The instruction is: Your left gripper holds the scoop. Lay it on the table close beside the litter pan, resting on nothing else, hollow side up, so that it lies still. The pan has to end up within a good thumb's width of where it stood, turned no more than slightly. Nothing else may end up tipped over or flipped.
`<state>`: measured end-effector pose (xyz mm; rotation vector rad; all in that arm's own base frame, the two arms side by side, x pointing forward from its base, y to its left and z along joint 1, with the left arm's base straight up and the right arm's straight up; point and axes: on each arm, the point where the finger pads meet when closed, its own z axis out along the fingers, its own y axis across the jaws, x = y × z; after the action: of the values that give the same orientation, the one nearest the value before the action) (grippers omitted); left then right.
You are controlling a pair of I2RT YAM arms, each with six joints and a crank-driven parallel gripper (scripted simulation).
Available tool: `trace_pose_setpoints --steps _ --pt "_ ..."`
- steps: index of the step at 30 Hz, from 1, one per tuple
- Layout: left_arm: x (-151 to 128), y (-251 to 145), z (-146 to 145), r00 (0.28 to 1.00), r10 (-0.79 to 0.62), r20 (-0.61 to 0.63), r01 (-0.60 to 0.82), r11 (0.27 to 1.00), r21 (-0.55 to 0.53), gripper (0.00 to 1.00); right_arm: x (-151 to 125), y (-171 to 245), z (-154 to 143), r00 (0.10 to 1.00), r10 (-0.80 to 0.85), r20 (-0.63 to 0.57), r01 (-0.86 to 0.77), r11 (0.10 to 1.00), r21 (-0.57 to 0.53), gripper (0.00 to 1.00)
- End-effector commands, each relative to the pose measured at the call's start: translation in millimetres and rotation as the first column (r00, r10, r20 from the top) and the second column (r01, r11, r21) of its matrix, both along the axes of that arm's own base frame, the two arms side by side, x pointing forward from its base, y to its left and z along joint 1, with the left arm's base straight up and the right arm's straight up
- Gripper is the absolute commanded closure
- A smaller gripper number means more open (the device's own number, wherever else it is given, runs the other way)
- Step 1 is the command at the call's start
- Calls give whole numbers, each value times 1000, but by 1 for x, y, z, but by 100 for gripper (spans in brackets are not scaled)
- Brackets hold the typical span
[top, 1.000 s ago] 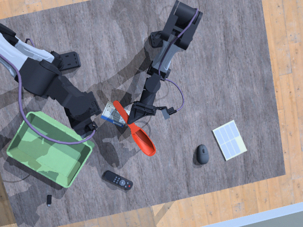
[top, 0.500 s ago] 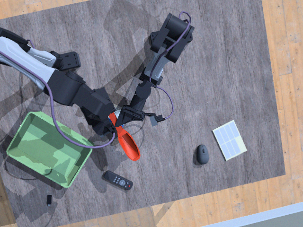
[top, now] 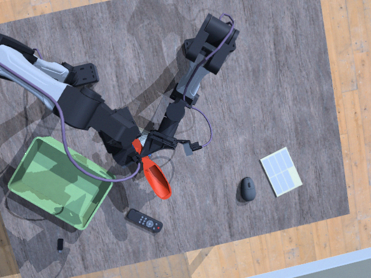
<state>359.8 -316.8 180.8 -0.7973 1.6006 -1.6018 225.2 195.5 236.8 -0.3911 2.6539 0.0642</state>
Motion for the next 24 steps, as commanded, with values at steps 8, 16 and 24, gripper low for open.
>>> trace_pose_setpoints --steps 8,16,24 --pt "2 -1 25 999 2 40 0 999 -42 97 1 2 6 1000 -2 6 2 1000 0 38" --pt "2 -1 25 999 2 40 0 999 -42 97 25 10 -35 1000 3 -1 -3 1000 5 38" --pt "2 -1 25 999 2 40 0 999 -42 97 40 15 -59 1000 2 5 -2 1000 10 40"
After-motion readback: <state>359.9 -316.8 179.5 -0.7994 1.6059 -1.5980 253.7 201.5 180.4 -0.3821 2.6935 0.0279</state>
